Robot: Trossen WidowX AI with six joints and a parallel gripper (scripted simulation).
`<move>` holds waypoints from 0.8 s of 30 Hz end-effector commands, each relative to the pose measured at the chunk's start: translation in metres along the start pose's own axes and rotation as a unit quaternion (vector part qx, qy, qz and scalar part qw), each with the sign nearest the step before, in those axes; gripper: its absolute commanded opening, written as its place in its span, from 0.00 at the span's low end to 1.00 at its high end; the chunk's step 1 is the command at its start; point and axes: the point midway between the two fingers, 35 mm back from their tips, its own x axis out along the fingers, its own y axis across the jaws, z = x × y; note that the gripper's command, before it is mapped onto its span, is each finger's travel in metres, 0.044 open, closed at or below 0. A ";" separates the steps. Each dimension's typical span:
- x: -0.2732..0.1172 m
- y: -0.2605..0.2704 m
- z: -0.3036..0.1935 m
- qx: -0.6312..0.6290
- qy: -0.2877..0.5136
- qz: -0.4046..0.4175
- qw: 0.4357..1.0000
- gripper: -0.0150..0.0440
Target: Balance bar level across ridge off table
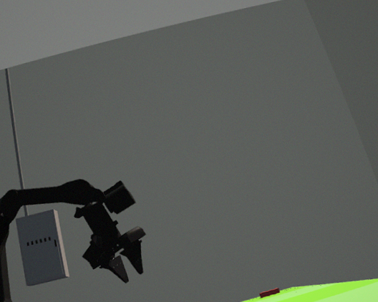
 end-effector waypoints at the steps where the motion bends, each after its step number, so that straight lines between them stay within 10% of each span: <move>1: 0.003 0.001 0.031 0.046 -0.067 -0.019 0.997 0.79; 24: 0.061 -0.009 0.093 0.103 -0.162 -0.049 0.980 0.79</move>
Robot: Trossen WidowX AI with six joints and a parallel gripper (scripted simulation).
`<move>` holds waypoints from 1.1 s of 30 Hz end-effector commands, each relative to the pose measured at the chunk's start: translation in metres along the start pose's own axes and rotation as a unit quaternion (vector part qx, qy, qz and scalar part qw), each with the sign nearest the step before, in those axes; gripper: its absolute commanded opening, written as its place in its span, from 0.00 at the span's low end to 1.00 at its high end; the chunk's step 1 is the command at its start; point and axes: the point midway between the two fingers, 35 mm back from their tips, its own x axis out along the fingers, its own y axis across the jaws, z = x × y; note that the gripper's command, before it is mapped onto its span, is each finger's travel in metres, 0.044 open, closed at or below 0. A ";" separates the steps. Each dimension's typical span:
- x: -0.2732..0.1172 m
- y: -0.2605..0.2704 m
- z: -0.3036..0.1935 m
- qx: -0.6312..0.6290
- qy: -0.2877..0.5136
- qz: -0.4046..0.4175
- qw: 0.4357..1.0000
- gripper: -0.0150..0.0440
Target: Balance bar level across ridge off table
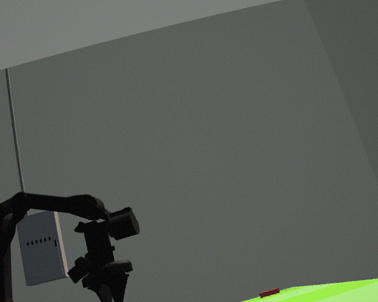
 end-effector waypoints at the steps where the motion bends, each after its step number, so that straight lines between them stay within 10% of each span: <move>1: 0.030 -0.002 0.004 0.003 -0.009 -0.006 1.000 0.79; 33: 0.072 -0.005 0.007 0.003 -0.010 -0.006 1.000 0.79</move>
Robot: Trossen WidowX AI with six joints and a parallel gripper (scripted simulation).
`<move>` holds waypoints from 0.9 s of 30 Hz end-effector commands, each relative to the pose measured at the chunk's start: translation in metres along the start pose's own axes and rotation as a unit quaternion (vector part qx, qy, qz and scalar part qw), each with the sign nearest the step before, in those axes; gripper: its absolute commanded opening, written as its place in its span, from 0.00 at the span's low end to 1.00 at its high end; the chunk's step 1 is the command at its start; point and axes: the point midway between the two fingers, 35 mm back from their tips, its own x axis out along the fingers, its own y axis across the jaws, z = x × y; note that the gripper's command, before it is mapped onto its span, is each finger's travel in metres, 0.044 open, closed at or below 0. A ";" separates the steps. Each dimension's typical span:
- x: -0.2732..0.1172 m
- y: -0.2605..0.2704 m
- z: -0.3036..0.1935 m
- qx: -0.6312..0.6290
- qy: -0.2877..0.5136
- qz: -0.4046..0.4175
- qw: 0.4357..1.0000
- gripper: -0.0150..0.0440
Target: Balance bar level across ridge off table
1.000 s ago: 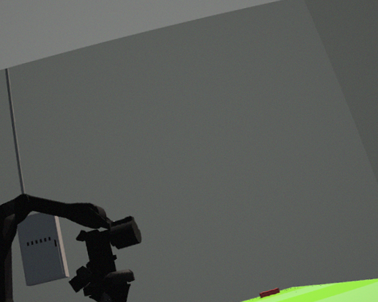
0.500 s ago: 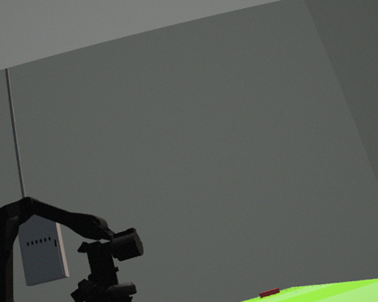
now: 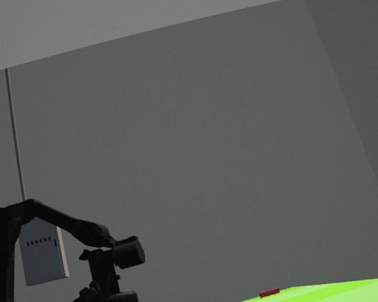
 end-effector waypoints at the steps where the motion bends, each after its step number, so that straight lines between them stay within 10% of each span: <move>1: 0.003 -0.001 0.002 0.003 -0.005 -0.002 1.000 0.79; 13: 0.003 -0.001 0.002 0.003 -0.005 -0.002 1.000 0.79; 27: 0.002 -0.001 0.001 0.000 -0.003 -0.002 1.000 0.40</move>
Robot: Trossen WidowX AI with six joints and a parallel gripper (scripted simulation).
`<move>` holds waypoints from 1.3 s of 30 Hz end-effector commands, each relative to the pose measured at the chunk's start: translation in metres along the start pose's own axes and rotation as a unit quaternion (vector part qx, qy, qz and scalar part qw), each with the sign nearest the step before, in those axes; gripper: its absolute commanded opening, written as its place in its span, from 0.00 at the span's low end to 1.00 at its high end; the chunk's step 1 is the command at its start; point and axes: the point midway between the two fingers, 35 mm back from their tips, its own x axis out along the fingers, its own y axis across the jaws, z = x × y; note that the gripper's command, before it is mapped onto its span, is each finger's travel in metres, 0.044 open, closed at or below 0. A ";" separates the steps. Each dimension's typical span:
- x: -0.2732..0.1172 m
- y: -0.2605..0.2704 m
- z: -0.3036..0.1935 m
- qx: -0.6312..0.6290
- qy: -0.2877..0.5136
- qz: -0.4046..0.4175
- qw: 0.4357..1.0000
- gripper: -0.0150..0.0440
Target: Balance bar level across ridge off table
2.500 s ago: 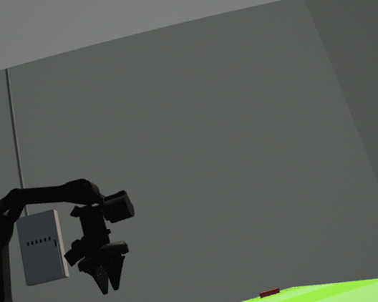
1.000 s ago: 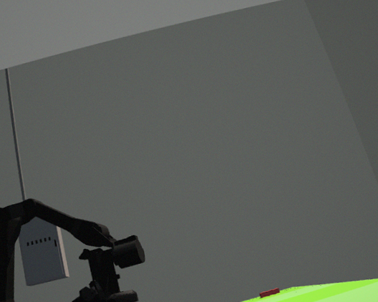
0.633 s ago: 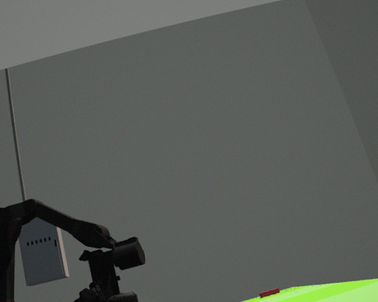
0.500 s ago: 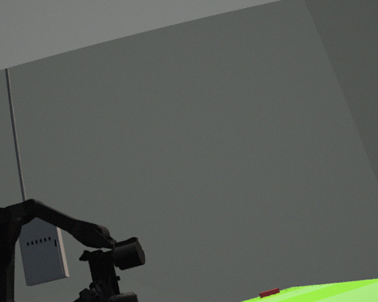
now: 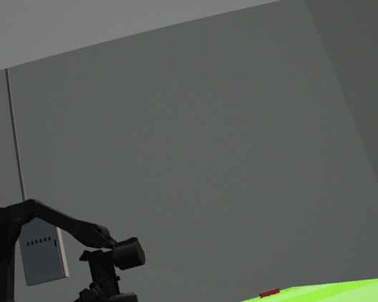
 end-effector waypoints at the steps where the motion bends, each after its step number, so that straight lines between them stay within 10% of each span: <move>1: -0.002 0.000 0.000 0.000 0.000 0.000 1.000 0.35; 39: -0.099 0.000 0.000 0.002 -0.002 0.001 1.000 0.25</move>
